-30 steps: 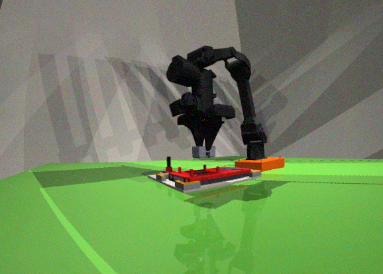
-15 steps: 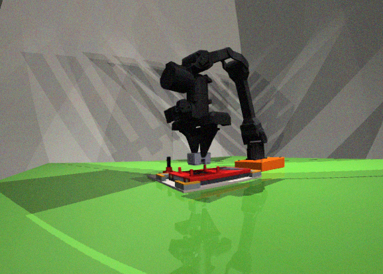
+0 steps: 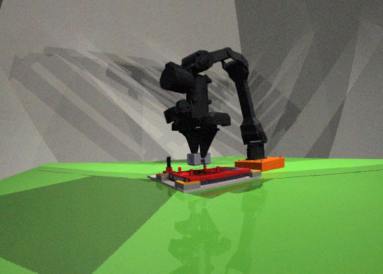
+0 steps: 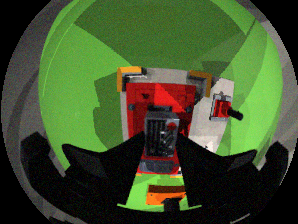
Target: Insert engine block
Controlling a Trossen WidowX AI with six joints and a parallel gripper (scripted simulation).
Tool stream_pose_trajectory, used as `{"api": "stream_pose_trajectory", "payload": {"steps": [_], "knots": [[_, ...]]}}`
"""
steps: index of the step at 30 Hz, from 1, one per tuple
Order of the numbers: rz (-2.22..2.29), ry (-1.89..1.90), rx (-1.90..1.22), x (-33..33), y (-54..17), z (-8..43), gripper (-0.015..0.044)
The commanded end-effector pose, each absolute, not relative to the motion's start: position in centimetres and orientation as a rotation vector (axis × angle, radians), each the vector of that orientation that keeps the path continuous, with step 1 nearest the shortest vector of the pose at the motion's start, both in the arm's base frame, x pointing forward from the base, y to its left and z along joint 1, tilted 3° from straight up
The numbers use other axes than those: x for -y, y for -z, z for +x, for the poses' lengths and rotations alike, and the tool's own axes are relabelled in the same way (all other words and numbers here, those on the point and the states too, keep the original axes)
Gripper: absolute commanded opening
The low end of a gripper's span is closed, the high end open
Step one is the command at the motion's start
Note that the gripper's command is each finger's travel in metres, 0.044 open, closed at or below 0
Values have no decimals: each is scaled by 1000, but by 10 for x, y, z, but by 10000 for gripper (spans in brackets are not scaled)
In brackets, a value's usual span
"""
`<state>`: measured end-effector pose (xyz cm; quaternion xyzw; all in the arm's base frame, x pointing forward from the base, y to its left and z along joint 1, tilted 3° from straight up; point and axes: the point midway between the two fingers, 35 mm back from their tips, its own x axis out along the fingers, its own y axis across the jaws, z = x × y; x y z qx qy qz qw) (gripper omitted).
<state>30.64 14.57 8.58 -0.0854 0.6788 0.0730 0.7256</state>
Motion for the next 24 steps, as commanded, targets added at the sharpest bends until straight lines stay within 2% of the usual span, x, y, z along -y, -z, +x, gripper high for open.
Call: {"api": "stream_pose_trajectory", "payload": {"steps": [1, 24], "knots": [[-181, -160, -1496, -147, -86, 307, 158], [-188, -166, -1496, -148, -86, 308, 158]]}}
